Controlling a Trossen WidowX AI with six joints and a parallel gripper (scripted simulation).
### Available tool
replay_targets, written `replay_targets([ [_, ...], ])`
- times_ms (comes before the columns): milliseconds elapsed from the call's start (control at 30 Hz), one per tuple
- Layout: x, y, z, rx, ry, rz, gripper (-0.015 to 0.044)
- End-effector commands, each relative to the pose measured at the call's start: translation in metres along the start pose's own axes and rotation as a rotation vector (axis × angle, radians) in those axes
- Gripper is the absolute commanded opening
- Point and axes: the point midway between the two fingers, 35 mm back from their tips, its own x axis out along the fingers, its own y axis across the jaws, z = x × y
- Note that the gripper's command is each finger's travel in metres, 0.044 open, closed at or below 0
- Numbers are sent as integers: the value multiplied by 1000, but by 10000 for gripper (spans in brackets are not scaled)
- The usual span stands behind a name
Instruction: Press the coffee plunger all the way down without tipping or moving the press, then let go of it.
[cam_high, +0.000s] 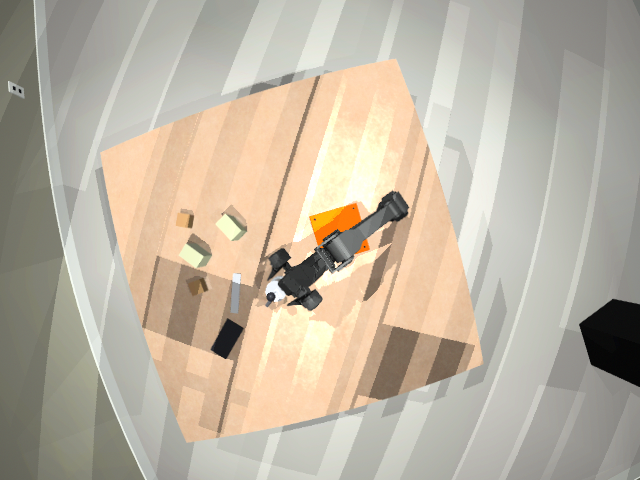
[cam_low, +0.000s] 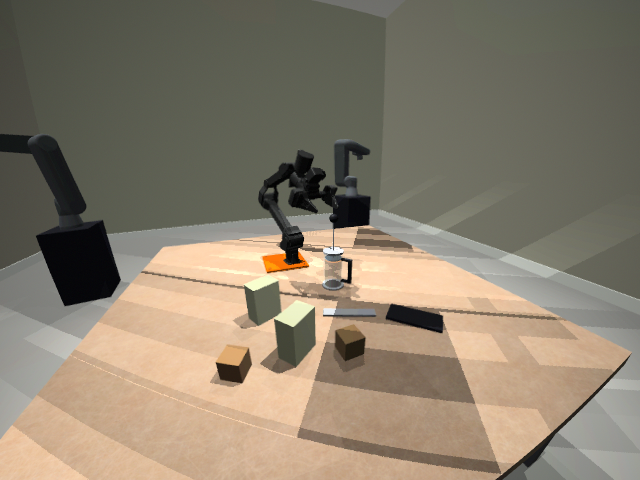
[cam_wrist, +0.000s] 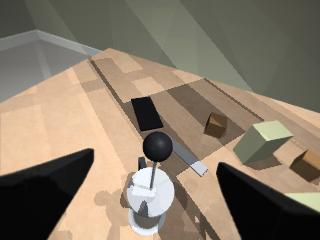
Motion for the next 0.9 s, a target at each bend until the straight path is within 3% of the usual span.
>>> replay_targets([
  [0, 3, 0, -1, -6, -3, -1, 440],
  [867, 40, -1, -1, -5, -6, -3, 440],
])
